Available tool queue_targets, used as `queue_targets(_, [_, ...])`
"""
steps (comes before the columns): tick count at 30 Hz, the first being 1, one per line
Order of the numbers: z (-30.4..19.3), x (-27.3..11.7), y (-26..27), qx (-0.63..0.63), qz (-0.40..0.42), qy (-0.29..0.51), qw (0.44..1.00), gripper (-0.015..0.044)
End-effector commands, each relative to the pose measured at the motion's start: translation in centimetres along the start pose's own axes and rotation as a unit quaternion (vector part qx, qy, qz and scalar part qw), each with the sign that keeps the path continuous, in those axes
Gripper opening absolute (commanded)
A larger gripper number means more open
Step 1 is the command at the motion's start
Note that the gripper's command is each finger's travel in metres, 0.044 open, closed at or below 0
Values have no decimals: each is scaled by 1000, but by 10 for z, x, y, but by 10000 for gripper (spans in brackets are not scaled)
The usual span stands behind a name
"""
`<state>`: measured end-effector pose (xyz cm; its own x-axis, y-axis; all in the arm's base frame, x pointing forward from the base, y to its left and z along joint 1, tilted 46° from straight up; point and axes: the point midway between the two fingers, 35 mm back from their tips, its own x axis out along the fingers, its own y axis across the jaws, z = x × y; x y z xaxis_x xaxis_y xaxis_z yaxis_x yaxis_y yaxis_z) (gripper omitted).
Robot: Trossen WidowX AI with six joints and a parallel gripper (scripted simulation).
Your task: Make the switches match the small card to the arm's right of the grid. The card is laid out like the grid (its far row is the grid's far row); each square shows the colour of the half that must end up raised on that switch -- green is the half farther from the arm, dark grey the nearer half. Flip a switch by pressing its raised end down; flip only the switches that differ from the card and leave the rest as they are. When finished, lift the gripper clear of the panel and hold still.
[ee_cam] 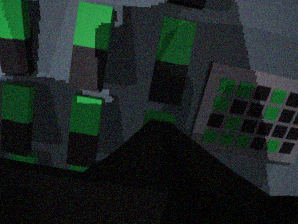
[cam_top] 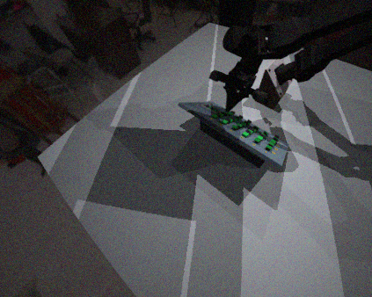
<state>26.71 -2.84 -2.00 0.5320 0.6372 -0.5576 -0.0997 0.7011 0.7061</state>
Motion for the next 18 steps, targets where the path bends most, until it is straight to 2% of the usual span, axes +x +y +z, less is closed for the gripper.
queue_targets(1, [-3, 2, 0, 4, -2, 2, 1000, 0])
queue_targets(18, [-3, 2, 0, 4, -2, 2, 1000, 0])
